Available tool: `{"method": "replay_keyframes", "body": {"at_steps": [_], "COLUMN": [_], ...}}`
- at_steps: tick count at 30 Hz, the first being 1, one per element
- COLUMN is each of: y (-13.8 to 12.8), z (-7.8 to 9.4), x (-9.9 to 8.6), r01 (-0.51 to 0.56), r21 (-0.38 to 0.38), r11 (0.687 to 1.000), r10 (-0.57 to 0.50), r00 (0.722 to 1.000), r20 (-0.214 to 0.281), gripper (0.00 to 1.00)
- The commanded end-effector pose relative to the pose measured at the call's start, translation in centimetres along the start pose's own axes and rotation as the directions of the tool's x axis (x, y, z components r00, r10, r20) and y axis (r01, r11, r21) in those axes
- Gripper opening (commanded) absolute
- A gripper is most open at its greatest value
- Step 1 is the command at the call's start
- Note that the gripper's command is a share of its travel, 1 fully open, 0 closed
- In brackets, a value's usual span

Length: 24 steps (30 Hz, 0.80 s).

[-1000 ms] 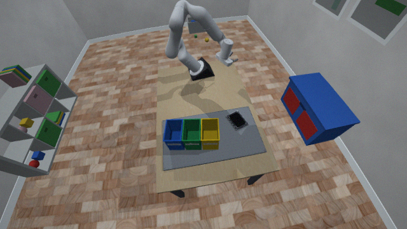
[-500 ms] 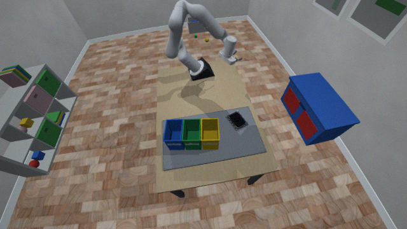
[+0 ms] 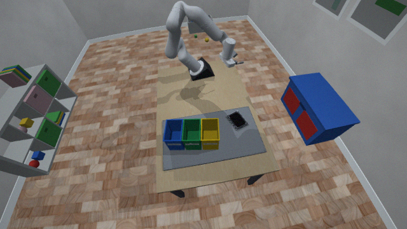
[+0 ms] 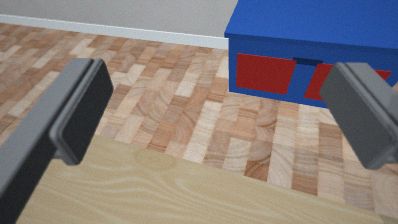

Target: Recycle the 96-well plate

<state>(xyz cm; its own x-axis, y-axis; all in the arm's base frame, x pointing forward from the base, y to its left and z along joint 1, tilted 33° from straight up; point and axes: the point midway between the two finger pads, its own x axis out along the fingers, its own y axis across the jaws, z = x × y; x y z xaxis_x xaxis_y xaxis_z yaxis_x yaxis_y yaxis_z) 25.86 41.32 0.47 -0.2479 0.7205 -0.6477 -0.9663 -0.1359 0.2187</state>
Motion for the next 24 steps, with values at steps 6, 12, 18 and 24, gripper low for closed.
{"method": "replay_keyframes", "body": {"at_steps": [6, 12, 18, 24], "y": [-3.7, -5.4, -7.2, -9.0], "z": [0.5, 0.7, 0.8, 1.0], "x": [-1.6, -2.5, -3.6, -4.8], "r01": [0.119, 0.219, 0.283, 0.318], "r21": [-0.005, -0.004, -0.002, 0.000], "r11": [0.993, 0.976, 0.959, 0.948], "r10": [-0.119, -0.219, -0.283, -0.318], "r00": [0.993, 0.975, 0.958, 0.947], "r20": [0.020, 0.035, 0.045, 0.050], "gripper": [0.37, 0.37, 0.37, 0.37]}}
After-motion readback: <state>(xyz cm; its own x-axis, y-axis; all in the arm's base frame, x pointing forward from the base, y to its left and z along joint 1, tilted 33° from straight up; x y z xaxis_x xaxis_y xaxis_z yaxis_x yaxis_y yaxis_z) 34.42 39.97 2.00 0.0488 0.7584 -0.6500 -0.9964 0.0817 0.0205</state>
